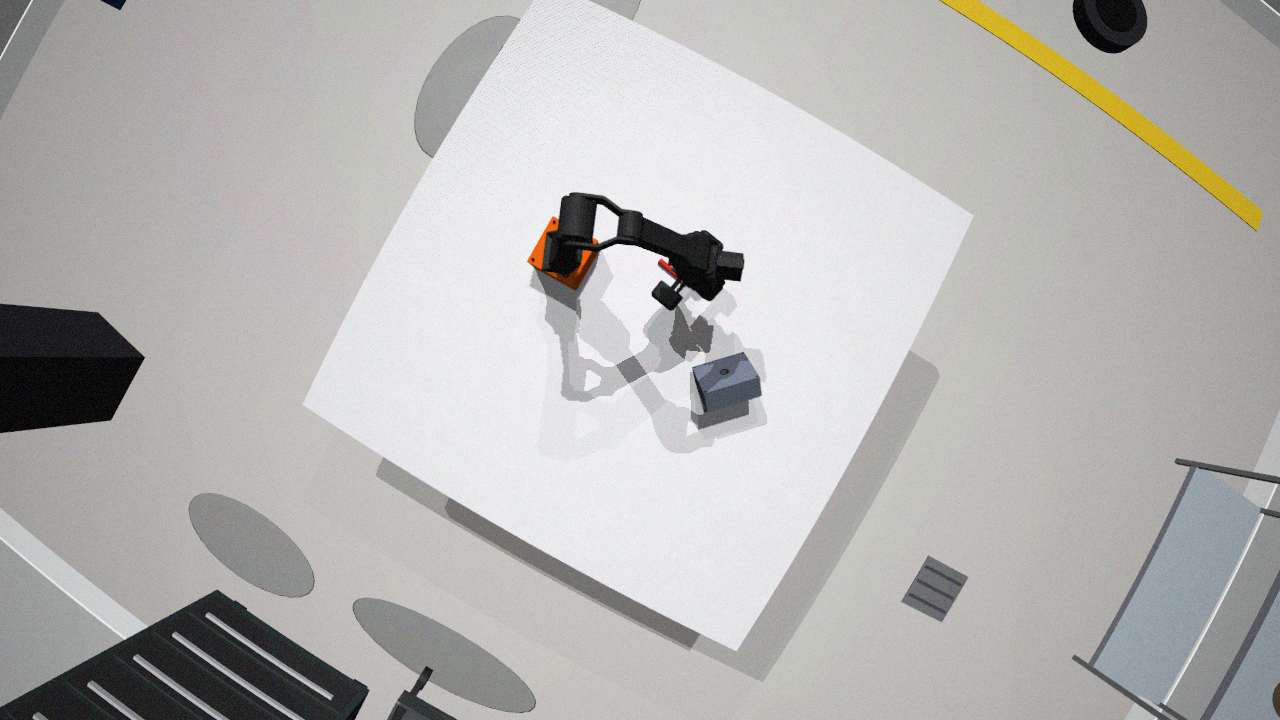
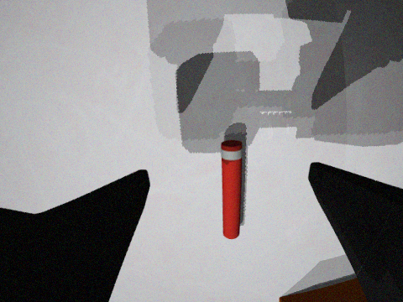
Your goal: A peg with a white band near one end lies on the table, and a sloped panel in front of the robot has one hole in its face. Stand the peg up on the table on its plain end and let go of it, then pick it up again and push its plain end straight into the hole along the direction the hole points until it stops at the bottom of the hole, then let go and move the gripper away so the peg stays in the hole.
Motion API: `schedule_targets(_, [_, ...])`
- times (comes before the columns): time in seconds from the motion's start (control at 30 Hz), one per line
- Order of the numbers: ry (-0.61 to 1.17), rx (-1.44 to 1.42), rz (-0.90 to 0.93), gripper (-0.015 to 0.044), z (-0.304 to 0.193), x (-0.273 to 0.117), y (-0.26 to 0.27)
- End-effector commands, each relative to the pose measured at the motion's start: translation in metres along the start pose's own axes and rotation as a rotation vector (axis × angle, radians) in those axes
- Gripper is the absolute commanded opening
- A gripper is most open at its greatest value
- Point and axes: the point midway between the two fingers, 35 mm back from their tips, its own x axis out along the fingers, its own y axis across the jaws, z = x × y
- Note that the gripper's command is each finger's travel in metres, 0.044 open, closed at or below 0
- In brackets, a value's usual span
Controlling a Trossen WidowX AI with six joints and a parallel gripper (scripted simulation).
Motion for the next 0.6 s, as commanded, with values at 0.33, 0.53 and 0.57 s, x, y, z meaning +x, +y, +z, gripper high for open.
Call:
schedule_targets(0.33, [0.010, 0.004, -0.009, 0.0440, -0.004, 0.026, -0.003])
schedule_targets(0.53, [0.010, 0.004, -0.009, 0.0414, -0.005, 0.032, -0.004])
schedule_targets(0.57, [0.010, 0.004, -0.009, 0.0388, -0.005, 0.032, -0.004])
